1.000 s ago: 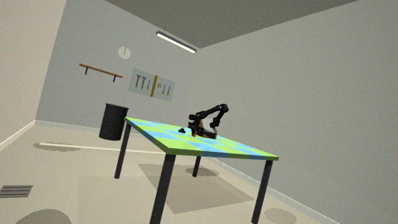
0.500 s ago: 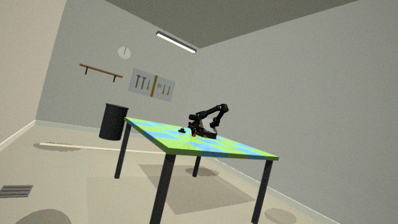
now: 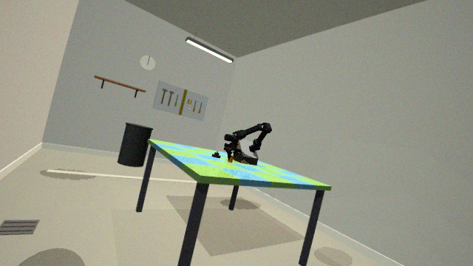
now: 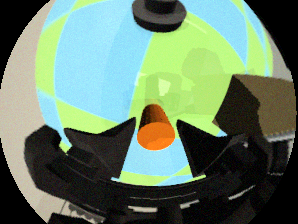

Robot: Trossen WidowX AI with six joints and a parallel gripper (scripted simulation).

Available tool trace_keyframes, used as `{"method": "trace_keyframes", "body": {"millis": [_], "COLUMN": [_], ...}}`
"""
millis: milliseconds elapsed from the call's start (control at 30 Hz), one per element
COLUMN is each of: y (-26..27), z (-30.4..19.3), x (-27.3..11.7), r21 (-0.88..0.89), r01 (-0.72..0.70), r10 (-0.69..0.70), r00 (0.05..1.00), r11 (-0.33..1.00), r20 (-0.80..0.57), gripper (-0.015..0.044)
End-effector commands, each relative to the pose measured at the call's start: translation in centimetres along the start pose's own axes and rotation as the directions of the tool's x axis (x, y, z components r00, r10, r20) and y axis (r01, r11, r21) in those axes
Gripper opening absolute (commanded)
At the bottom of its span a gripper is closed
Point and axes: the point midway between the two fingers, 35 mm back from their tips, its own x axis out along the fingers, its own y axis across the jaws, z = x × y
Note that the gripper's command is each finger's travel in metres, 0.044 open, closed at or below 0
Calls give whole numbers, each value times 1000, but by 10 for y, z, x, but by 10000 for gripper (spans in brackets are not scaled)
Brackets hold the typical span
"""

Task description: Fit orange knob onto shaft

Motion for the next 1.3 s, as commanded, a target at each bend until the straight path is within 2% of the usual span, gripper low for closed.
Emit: {"method": "trace_keyframes", "body": {"millis": [0,67,367,1267], "y": [3,2,2,4], "z": [1,0,0,1], "x": [-54,-65,-64,-19], "r21": [-7,-6,-6,-7], "r01": [-17,-18,-18,-17], "r10": [17,18,18,17], "r00": [1000,1000,1000,1000], "r11": [1000,1000,1000,1000], "r20": [2,-2,-2,1], "gripper": [398,440,440,440]}}
